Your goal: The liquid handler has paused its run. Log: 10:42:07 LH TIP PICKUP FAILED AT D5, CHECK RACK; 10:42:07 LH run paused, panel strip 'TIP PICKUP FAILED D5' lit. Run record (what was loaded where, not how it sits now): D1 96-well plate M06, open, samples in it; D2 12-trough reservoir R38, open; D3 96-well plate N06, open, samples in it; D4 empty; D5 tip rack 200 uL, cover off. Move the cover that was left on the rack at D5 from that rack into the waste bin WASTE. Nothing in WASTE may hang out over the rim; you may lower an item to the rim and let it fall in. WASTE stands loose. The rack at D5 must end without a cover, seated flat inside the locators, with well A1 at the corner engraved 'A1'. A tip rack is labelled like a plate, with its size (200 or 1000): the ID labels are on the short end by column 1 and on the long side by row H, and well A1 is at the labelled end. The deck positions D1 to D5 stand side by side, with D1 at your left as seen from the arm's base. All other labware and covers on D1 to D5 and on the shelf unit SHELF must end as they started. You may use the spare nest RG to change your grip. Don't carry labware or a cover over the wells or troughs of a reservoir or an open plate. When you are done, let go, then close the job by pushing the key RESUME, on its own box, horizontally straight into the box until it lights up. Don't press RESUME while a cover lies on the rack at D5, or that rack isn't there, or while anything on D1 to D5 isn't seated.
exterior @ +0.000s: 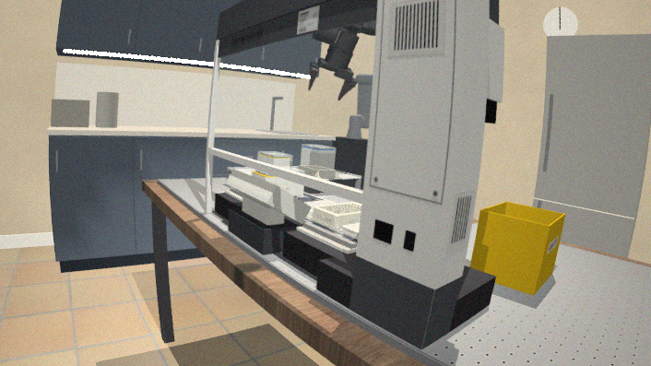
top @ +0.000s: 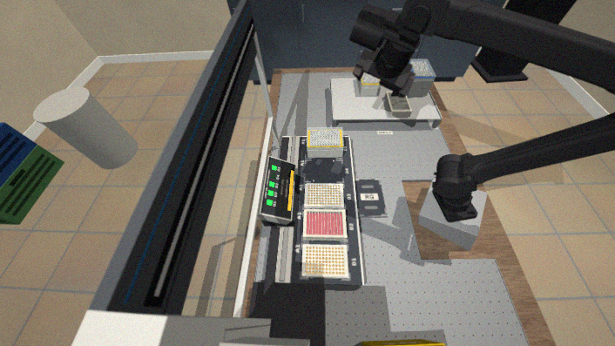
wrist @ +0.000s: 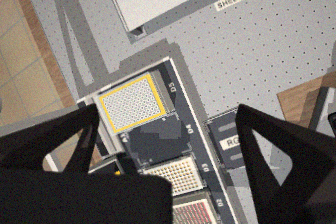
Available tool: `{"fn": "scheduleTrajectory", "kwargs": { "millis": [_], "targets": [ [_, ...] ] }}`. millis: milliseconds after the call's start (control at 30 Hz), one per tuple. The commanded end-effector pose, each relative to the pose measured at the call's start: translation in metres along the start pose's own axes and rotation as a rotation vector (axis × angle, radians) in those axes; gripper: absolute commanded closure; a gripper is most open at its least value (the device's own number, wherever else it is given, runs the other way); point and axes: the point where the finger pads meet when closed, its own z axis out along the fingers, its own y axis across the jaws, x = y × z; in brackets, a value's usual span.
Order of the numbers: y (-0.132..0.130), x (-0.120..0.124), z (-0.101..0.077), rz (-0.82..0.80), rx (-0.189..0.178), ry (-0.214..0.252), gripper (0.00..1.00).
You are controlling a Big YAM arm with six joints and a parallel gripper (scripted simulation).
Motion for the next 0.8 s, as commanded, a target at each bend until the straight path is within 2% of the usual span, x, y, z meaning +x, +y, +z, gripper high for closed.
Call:
{"fn": "scheduleTrajectory", "kwargs": {
  "millis": [0,533,767],
  "targets": [
    [0.003,-0.002,-0.004,0.005,-0.013,-0.002,0.0],
    [0.003,-0.002,-0.004,0.005,-0.013,-0.002,0.0],
    [-0.021,0.027,-0.003,-0.134,-0.033,0.034,0.0]
  ]
}}
